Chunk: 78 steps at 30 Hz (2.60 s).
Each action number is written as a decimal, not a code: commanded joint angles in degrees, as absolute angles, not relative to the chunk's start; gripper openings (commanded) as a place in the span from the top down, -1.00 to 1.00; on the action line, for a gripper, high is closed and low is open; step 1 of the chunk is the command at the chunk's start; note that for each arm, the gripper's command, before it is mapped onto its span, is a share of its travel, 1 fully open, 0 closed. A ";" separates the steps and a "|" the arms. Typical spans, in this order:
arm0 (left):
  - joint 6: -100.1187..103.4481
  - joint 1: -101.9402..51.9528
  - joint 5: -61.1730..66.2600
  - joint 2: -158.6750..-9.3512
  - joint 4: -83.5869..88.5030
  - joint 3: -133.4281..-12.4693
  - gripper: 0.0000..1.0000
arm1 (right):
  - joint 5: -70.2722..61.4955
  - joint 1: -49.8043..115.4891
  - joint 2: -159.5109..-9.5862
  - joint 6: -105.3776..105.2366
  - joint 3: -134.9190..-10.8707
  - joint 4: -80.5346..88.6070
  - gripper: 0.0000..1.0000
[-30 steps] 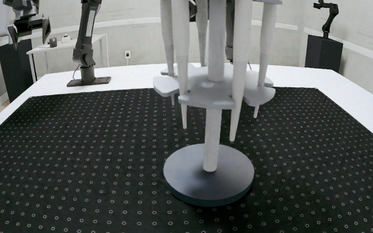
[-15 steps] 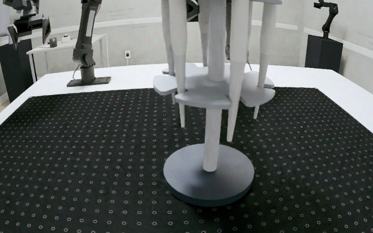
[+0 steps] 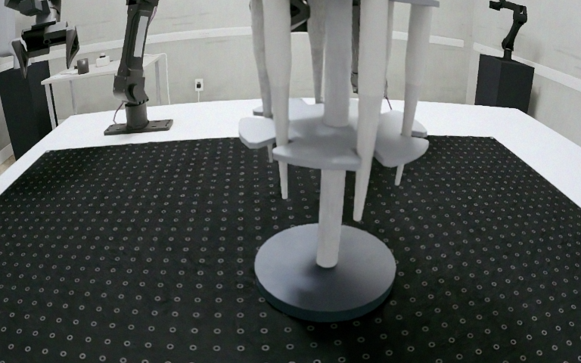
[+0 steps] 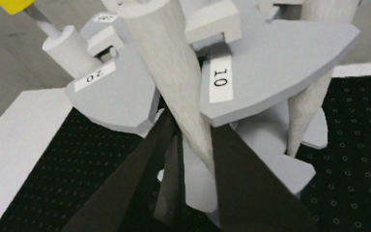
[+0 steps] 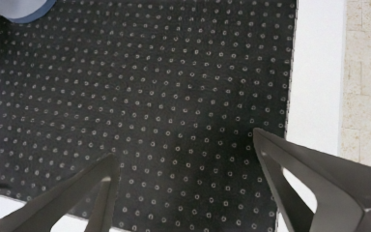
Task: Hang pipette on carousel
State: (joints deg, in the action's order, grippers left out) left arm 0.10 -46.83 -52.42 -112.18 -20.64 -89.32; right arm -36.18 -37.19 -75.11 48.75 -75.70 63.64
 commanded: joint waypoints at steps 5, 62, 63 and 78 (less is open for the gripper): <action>-0.19 -48.10 -62.13 -114.78 -19.34 -97.19 0.77 | -37.11 -37.71 -75.47 49.07 -76.84 63.16 -1.00; -0.31 -49.46 -74.24 -123.25 -16.22 -108.15 0.77 | -37.11 -37.71 -75.47 49.07 -76.84 63.16 -1.00; -0.08 -49.42 -74.32 -121.37 -15.93 -108.31 0.77 | -37.11 -37.71 -75.47 49.07 -76.84 63.16 -1.00; 0.37 -49.42 -74.40 -121.21 -16.81 -108.27 0.77 | -37.11 -37.71 -75.47 49.07 -76.84 63.16 -1.00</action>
